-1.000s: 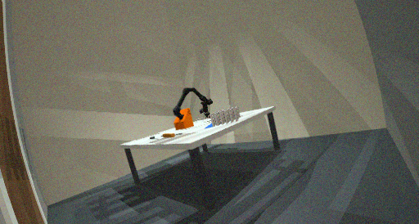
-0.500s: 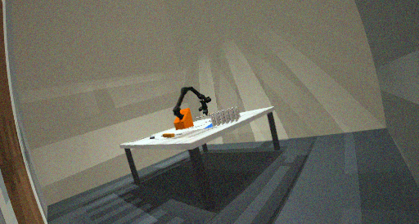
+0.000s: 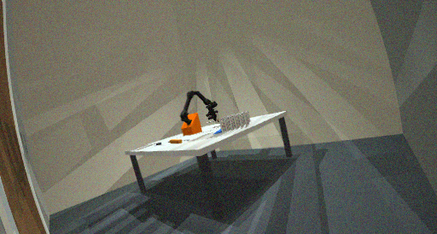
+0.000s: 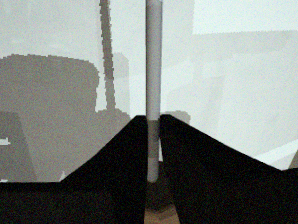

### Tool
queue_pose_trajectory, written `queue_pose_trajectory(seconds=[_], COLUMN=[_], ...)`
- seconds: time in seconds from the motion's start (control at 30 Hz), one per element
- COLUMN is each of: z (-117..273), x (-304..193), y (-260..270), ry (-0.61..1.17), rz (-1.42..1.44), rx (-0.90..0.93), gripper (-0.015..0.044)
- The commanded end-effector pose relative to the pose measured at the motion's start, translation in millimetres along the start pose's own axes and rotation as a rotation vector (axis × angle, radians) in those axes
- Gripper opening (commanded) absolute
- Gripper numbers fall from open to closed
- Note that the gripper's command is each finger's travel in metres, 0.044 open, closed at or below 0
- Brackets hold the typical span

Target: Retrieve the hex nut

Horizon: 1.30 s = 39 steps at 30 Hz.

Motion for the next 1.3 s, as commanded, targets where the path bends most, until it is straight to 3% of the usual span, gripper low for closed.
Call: queue_pose_trajectory(seconds=[0.0, 0.4, 1.27], z=[0, -5, -33], x=[6, 24, 26], y=[-7, -19, -9], ry=[0.055, 0.17, 0.167], rz=[-0.105, -0.402, -0.404], rx=[-0.008, -0.057, -0.056], gripper=[0.0, 0.0, 0.0])
Point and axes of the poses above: the point midway between the two fingers, 35 mm back from their tips, its own z axis back along the fingers, its own y axis across the jaws, x = y × z, the point moved 5 cm from there along z, back along the fingers, and after that the axes turned 8 degrees about z, right-handed, at the moved point
